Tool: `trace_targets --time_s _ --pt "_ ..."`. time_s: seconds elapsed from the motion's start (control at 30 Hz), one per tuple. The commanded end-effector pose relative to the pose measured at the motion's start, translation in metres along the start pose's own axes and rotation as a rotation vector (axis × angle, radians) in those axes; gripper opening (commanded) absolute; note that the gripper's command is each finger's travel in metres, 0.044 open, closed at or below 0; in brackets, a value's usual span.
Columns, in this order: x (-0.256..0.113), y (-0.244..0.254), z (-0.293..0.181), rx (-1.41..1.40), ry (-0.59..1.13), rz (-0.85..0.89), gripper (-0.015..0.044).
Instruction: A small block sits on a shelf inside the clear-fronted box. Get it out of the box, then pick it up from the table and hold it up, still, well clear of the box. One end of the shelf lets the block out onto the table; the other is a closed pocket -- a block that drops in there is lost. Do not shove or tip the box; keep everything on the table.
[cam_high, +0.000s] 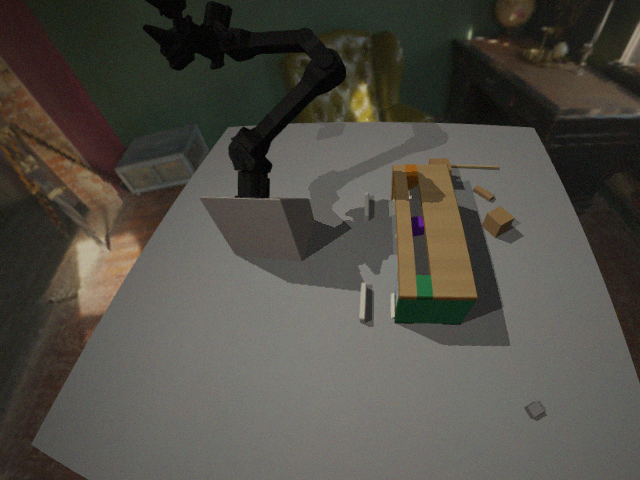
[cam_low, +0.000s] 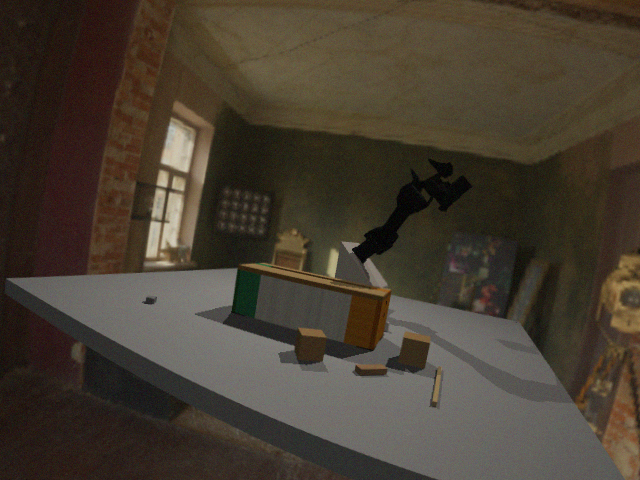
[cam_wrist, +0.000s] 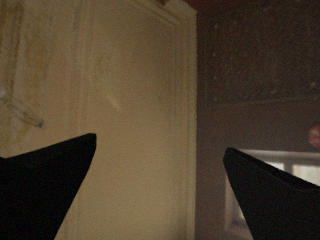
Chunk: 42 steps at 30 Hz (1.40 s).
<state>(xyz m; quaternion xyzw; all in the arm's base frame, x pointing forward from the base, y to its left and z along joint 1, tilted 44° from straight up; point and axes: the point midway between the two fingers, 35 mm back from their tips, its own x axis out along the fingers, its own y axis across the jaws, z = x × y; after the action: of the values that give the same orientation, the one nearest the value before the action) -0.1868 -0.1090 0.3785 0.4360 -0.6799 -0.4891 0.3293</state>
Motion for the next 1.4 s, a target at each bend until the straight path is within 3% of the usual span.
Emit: trace_targets --time_s 0.0,0.3,0.63,1.0,1.37 --pt "0.000 0.000 0.001 0.001 -0.004 0.001 0.0400" --pt "-0.026 0.011 0.056 0.039 -0.240 0.057 0.0400" --pt "-0.101 0.026 0.121 -0.003 -0.628 0.137 0.0400" --pt "-0.229 0.026 0.158 -0.056 -1.096 0.174 0.0400" --pt "-0.369 0.001 0.135 -0.051 -1.563 0.157 0.0400"
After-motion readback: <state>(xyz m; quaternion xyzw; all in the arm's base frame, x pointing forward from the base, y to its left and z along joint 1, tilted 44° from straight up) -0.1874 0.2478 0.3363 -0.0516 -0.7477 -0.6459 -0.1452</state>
